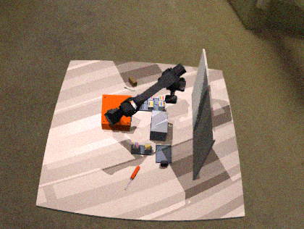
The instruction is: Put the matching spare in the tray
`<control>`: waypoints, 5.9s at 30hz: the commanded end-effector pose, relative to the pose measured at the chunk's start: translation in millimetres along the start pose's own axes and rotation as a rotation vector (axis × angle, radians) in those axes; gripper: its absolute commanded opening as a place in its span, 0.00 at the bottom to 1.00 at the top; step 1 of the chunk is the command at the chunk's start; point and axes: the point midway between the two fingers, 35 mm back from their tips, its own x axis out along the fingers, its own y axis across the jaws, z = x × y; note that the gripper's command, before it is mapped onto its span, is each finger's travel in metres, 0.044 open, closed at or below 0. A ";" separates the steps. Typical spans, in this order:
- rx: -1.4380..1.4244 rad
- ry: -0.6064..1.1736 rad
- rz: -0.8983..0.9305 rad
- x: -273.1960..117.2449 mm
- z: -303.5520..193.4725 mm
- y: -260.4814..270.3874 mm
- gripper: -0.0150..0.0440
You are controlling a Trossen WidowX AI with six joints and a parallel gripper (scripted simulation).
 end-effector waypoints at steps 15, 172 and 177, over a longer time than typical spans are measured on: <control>-0.137 0.323 -0.341 124.9 -12.3 -62.6 1.00; -1.722 0.549 0.021 241.3 -151.6 129.6 0.25; -1.720 0.551 0.023 215.8 -146.7 139.1 0.25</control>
